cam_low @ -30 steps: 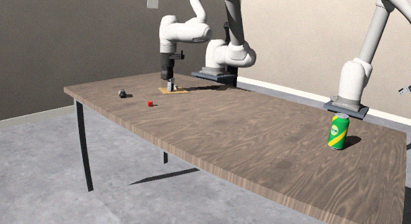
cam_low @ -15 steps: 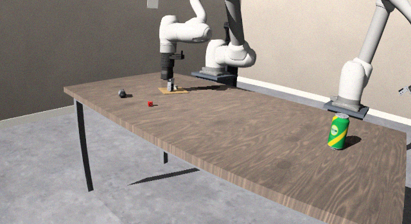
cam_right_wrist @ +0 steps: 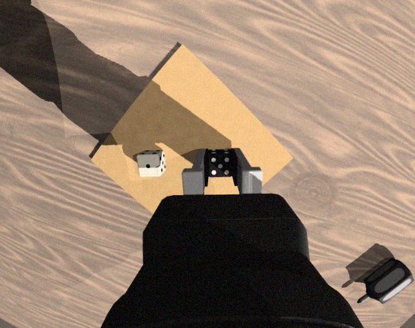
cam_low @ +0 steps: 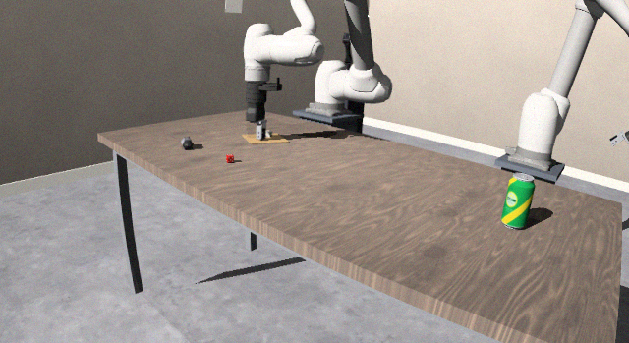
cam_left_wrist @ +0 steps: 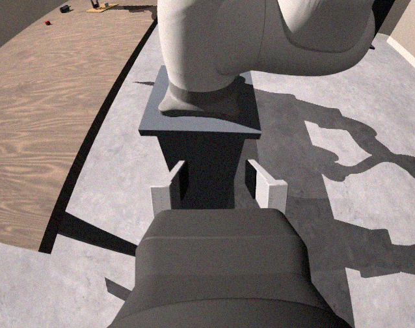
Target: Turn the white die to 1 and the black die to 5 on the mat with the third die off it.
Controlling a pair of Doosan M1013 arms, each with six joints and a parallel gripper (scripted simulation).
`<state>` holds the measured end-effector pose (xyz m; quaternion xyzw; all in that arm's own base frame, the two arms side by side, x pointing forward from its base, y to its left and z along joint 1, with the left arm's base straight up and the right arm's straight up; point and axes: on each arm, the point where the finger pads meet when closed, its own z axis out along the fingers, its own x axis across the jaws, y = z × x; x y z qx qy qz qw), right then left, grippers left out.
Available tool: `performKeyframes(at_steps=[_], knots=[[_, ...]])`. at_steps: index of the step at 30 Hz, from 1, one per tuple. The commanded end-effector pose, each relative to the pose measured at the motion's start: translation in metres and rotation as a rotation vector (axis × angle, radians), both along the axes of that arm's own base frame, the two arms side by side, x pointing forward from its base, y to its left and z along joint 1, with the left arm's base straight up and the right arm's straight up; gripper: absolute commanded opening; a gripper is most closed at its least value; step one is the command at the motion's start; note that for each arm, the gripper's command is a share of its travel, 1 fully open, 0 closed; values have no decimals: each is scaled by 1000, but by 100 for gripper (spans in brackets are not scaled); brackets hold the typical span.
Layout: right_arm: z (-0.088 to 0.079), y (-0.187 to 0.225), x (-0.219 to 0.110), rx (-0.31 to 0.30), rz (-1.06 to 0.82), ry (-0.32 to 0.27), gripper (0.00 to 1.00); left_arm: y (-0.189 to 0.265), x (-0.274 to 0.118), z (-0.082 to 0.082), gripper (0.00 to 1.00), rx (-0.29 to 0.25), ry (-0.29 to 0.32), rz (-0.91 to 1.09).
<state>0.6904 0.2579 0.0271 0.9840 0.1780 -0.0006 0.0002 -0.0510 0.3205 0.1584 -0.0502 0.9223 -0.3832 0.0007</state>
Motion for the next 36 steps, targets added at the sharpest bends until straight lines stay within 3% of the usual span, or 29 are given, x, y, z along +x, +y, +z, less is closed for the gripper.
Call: performKeyframes(at_steps=[1,36], knots=[[1,0,0,1,0,-1,40,0,0,0,100,1,0,0],[-3,0,0,1,0,-1,40,0,0,0,100,1,0,0]])
